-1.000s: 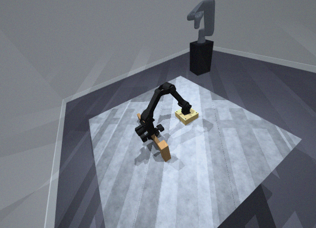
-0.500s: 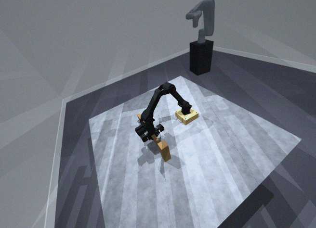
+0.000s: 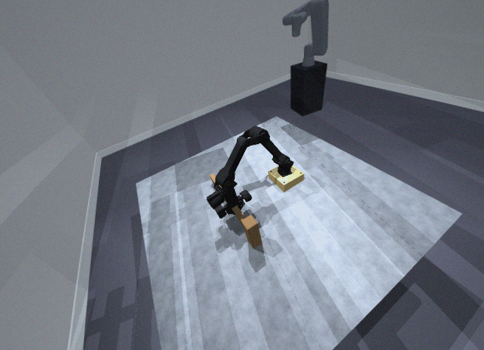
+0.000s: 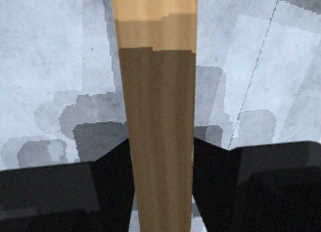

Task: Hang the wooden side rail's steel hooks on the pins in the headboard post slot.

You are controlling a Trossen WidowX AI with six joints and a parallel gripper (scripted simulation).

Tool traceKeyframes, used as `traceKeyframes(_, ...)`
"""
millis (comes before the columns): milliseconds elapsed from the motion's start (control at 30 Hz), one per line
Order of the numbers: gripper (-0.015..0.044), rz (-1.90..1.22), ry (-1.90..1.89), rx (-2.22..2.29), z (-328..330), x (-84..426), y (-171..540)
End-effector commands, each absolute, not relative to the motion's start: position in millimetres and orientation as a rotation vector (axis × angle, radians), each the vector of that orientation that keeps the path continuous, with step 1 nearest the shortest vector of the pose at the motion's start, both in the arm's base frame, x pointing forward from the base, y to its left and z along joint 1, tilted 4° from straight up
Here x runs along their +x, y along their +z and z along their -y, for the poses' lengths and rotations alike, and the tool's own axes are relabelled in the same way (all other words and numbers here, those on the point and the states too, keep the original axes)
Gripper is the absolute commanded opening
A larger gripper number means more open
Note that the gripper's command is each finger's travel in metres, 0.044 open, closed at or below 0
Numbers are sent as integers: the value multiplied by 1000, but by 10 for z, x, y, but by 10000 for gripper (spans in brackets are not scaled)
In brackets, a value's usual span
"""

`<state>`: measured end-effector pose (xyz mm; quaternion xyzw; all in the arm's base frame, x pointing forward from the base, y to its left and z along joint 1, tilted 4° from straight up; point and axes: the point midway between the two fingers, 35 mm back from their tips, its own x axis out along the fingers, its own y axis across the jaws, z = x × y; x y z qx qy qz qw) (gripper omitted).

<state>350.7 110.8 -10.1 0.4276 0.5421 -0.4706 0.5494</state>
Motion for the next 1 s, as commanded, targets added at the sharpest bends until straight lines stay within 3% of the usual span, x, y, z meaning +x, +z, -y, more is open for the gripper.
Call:
traceKeyframes(0,0,-1270,-1104,1021,-1114,3542,-35)
traceKeyframes(967,0,-1270,-1104,1021,-1116,3543,13)
